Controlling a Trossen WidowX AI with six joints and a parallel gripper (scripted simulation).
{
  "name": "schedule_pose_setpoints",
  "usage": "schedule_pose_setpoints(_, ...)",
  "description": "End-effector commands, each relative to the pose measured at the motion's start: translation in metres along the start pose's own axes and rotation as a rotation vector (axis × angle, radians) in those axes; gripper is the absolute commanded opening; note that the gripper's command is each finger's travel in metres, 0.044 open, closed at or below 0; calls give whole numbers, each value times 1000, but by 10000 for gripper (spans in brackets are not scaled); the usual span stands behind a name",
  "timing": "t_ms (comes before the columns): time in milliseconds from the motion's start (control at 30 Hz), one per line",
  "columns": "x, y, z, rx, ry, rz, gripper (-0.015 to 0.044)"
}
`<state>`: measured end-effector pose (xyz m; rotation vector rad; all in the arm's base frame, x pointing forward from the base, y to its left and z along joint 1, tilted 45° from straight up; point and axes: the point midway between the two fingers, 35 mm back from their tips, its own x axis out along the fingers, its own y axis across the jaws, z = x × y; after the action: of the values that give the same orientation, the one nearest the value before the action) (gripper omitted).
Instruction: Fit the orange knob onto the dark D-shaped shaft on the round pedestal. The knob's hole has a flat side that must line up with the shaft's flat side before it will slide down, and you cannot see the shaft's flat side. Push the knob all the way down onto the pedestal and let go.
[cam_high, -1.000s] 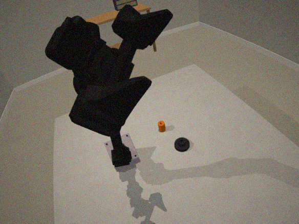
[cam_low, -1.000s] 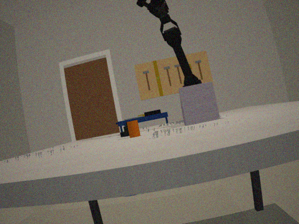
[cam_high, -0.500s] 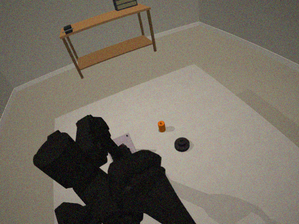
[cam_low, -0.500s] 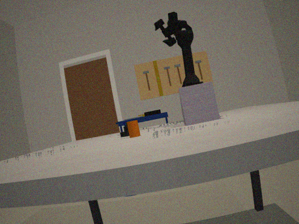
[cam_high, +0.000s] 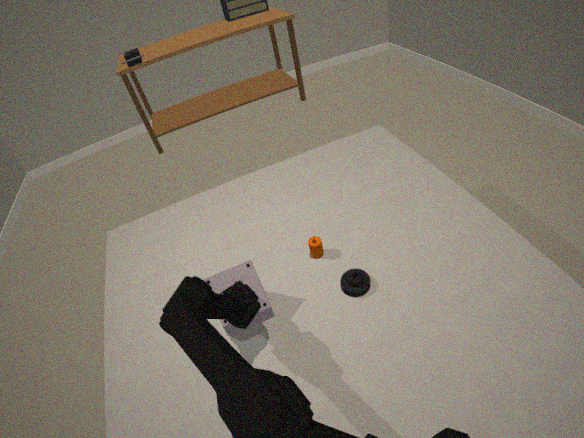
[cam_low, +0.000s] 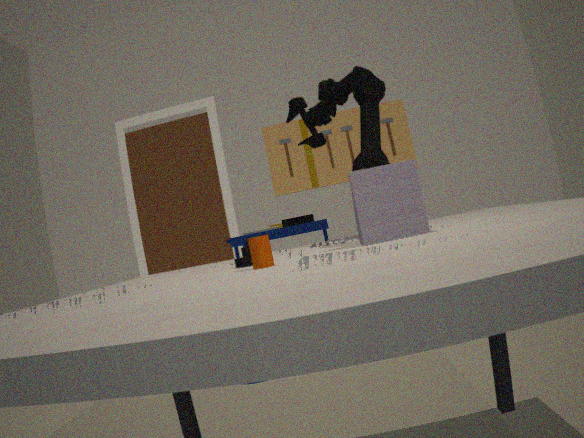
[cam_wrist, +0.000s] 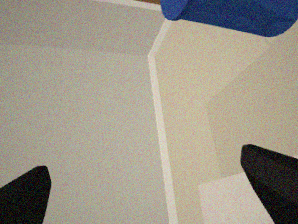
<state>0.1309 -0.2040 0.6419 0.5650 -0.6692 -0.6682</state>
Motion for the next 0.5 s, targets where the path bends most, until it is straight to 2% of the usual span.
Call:
schedule_pose_setpoints(0,36,-31,-51,52,145,-72,440)
schedule_pose_setpoints(233,70,-64,-147,134,367,-185,440)
schedule_pose_setpoints(367,77,-74,-189,142,457,-234,440)
schedule_pose_setpoints(467,78,-85,-238,122,567,-291,440)
